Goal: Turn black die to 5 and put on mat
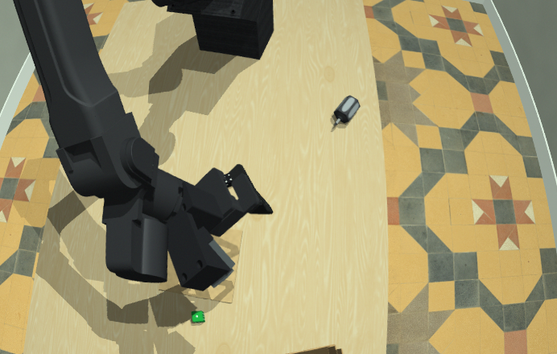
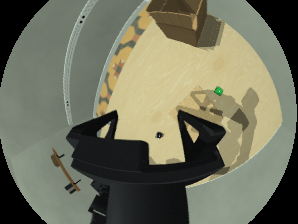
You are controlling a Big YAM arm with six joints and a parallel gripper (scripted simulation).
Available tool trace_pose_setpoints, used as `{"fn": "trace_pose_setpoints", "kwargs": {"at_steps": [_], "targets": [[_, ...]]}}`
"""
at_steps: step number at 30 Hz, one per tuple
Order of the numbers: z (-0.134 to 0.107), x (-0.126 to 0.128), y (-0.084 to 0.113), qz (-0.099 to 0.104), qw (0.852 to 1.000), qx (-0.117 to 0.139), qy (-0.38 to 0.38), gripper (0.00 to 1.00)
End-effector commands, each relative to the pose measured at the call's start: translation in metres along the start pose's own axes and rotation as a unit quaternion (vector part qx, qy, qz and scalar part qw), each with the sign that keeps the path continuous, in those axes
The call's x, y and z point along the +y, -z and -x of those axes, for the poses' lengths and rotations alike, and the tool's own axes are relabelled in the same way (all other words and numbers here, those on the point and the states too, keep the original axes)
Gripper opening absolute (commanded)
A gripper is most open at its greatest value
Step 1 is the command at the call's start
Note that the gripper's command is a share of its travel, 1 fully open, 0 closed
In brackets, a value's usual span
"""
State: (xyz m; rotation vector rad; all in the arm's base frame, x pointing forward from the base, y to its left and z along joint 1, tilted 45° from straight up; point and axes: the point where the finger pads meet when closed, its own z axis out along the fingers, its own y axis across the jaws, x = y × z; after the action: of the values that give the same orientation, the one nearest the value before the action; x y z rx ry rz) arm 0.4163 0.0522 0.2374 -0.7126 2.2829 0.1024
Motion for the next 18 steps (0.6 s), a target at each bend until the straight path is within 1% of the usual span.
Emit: {"fn": "trace_pose_setpoints", "kwargs": {"at_steps": [1, 17, 18], "targets": [[0.003, 0.000, 0.002, -0.001, 1.000, -0.004, 0.002, 1.00], [0.003, 0.000, 0.002, -0.001, 1.000, -0.004, 0.002, 1.00], [0.026, -0.004, 0.019, -0.014, 0.999, -0.030, 0.011, 1.00]]}}
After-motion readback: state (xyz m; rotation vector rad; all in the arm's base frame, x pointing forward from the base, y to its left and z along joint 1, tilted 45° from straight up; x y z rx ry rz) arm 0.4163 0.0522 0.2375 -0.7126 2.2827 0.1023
